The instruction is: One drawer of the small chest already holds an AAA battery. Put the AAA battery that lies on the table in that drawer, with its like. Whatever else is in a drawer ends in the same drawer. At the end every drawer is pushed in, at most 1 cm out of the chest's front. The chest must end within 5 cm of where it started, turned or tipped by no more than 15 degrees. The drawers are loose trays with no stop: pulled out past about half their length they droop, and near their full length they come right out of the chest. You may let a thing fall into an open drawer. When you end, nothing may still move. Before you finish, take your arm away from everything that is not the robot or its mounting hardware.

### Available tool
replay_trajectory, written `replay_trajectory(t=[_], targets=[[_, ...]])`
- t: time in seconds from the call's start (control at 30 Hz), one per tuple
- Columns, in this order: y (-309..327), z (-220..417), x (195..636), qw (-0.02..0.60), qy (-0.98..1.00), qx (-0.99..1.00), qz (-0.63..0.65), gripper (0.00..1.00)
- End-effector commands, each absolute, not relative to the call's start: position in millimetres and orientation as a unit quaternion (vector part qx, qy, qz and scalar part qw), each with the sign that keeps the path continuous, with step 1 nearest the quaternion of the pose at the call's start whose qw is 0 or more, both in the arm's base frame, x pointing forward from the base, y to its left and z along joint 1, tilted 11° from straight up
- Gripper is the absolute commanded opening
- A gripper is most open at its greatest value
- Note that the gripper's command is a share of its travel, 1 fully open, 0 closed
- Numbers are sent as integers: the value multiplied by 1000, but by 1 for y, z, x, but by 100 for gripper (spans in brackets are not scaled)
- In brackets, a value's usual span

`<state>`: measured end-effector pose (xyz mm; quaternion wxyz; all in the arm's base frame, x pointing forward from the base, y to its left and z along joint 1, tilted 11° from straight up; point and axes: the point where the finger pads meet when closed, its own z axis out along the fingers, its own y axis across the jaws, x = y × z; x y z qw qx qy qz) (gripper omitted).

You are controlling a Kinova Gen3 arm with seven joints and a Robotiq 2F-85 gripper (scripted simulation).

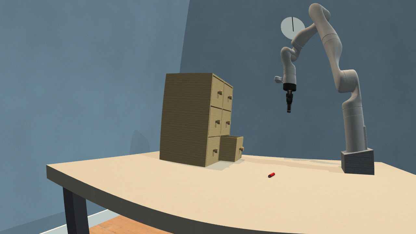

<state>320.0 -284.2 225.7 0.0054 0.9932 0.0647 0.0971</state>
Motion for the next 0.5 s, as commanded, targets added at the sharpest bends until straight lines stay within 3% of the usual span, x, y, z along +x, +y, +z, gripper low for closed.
replay_trajectory(t=[0.0,0.47], targets=[[-285,232,319,7,64,993,97,100],[-286,262,315,9,64,993,99,100]])
